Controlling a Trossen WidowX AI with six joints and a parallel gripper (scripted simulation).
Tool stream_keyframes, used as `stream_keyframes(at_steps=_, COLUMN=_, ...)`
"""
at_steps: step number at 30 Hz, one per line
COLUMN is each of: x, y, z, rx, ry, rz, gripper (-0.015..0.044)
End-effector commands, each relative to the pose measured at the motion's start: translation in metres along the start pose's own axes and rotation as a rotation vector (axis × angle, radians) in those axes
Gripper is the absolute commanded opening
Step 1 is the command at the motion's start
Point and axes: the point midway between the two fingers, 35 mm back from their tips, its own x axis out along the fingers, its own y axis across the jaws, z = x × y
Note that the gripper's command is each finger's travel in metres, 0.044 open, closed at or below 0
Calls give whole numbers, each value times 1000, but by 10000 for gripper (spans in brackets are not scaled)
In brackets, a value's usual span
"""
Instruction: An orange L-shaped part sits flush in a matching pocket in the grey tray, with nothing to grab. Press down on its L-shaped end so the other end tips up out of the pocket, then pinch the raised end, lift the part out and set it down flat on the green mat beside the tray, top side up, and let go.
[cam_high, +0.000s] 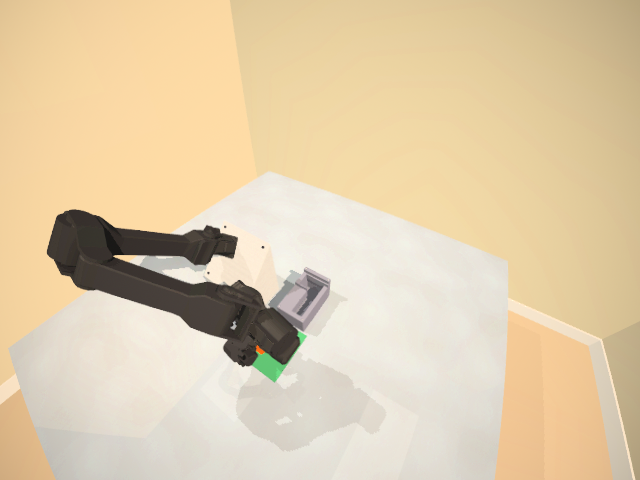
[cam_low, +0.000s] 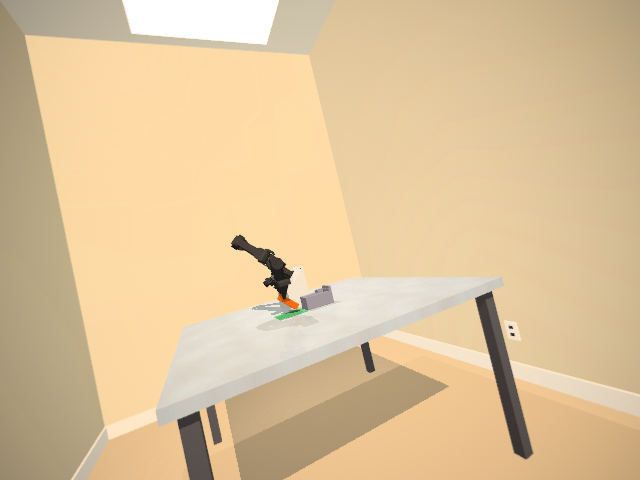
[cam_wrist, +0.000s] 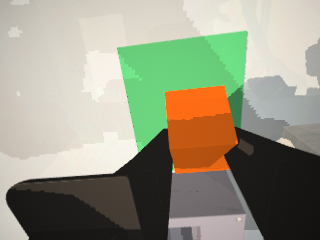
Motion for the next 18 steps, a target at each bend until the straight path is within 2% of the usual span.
stream_keyframes(at_steps=1, x=6, y=-1, z=-1, rx=-6, ry=2, rz=-1, gripper=0)
stream_keyframes(at_steps=15, x=12, y=-2, z=0, rx=-3, ry=-3, rz=-3, gripper=0)
stream_keyframes(at_steps=18, x=12, y=-2, z=0, rx=-3, ry=-3, rz=-3, gripper=79)
